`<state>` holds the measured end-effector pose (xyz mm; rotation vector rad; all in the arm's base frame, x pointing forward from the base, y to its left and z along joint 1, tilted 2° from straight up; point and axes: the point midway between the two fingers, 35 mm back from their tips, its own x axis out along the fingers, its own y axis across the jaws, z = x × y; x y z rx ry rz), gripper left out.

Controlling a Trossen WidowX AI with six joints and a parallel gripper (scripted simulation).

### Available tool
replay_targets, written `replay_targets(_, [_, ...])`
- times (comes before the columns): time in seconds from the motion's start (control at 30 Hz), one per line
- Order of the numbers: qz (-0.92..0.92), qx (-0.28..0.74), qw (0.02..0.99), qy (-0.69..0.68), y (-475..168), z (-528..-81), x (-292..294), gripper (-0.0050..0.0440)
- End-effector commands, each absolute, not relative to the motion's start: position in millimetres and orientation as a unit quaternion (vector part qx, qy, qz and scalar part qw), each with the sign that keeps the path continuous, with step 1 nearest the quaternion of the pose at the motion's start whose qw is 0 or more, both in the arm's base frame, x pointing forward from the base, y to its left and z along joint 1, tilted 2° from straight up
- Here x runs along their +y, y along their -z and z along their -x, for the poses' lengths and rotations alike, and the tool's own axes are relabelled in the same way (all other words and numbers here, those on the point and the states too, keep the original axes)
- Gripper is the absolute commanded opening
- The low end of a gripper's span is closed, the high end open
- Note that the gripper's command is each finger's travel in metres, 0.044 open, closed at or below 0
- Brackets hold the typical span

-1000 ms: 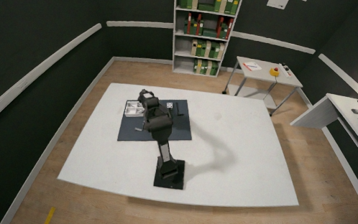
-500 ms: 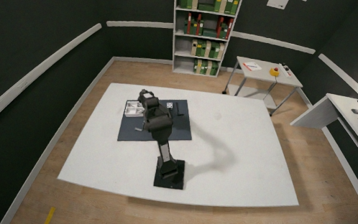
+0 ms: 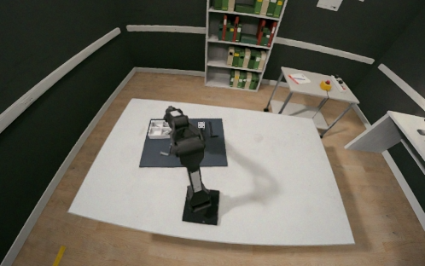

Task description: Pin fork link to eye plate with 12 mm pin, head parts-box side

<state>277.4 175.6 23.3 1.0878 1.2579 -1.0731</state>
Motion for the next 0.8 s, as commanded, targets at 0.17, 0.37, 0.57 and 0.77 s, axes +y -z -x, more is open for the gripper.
replay_targets(0.17, [-0.447,0.533,0.544,0.468,-11.6,-271.9,171.0,0.0090])
replay_targets(0.37, [-0.447,0.533,0.544,0.468,-11.6,-271.9,171.0,-0.0050])
replay_targets(0.57, [-0.446,0.534,0.544,0.468,-11.6,-271.4,170.7,-0.0050])
replay_targets(0.77, [-0.446,0.534,0.544,0.468,-11.6,-271.4,170.7,-0.0050])
